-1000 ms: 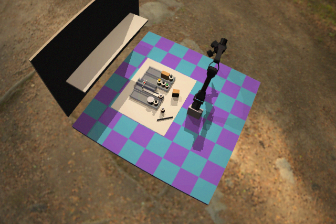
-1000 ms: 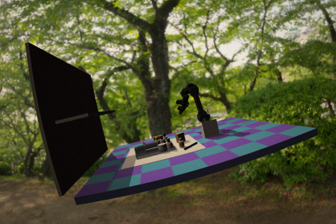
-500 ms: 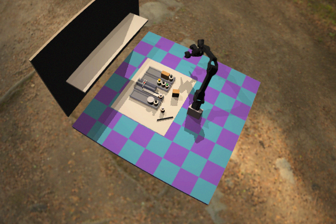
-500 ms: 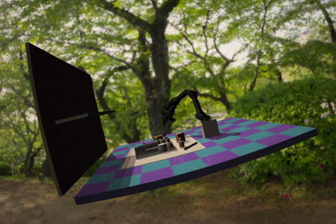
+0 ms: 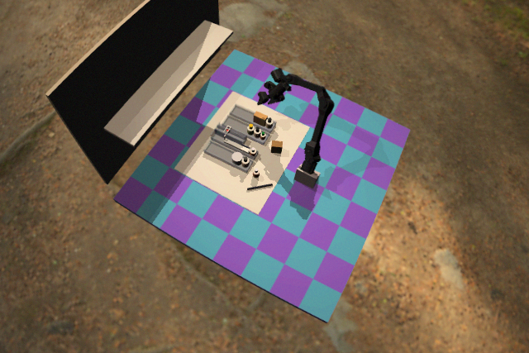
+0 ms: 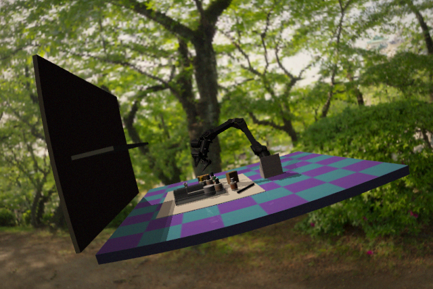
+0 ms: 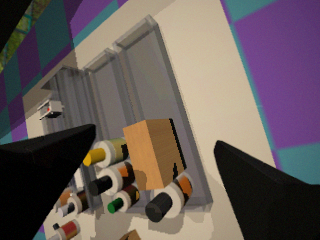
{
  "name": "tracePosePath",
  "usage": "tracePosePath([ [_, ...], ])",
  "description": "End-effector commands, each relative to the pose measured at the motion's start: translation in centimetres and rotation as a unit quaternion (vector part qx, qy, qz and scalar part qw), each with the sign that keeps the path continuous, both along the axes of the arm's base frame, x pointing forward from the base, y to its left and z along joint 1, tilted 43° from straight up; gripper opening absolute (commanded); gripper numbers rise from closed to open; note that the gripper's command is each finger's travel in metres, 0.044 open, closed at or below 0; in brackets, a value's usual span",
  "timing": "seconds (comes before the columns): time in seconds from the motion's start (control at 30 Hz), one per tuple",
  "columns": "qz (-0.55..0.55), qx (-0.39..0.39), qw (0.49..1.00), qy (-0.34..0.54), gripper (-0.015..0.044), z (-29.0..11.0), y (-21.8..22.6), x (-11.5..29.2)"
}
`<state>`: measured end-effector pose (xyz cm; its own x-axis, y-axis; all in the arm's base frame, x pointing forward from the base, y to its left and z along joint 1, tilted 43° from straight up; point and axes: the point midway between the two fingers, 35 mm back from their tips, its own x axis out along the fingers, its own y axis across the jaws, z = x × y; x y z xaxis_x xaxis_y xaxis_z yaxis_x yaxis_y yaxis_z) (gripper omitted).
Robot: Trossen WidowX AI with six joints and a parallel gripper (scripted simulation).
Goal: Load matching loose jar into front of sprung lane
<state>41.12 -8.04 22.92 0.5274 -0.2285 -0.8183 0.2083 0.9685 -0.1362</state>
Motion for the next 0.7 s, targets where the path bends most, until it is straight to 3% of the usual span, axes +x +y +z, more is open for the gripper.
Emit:
tracePosePath([
  [0.0,0.008,0.011,0.999,0.040,0.0440,-3.8,5.1,0.2],
  [0.33,0.015,-0.009,0.988,0.153,0.0440,-12.7,14.7,-2.4],
  [0.67,0.029,-0.141,0.956,0.257,0.0440,-22.0,22.8,-11.1],
])
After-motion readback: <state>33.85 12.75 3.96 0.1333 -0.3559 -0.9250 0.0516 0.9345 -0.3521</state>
